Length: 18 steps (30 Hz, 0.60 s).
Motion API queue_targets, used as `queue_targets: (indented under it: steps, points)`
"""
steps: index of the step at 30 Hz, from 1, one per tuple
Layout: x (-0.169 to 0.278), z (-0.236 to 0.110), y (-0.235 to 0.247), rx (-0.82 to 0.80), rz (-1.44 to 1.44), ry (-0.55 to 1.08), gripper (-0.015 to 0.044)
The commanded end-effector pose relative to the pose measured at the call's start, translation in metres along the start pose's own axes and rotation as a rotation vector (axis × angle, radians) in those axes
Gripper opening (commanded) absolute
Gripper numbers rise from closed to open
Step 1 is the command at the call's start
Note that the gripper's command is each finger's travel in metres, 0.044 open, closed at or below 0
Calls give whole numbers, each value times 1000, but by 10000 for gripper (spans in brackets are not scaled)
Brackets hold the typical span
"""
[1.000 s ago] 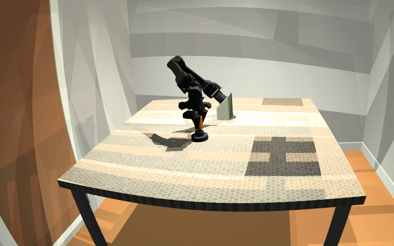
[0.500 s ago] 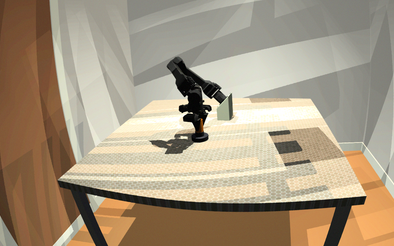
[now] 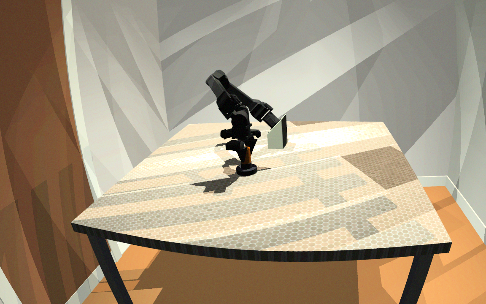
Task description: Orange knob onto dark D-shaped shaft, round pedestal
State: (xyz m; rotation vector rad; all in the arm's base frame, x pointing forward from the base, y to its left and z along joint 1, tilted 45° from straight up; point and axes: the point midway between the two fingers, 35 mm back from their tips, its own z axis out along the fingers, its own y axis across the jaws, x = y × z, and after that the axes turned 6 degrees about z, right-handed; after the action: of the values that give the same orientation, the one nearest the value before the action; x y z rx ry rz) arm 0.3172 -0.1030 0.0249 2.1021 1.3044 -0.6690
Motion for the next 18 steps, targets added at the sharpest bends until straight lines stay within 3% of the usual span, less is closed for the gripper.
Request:
queue_targets:
  steps: [1,5,12,18]
  points:
    - [0,-1,0,0,1,1,341]
    - [0,-1,0,0,1,1,440]
    - [1,-3,0,0,1,2,440]
    - [2,-86,0,2,-2,5,440]
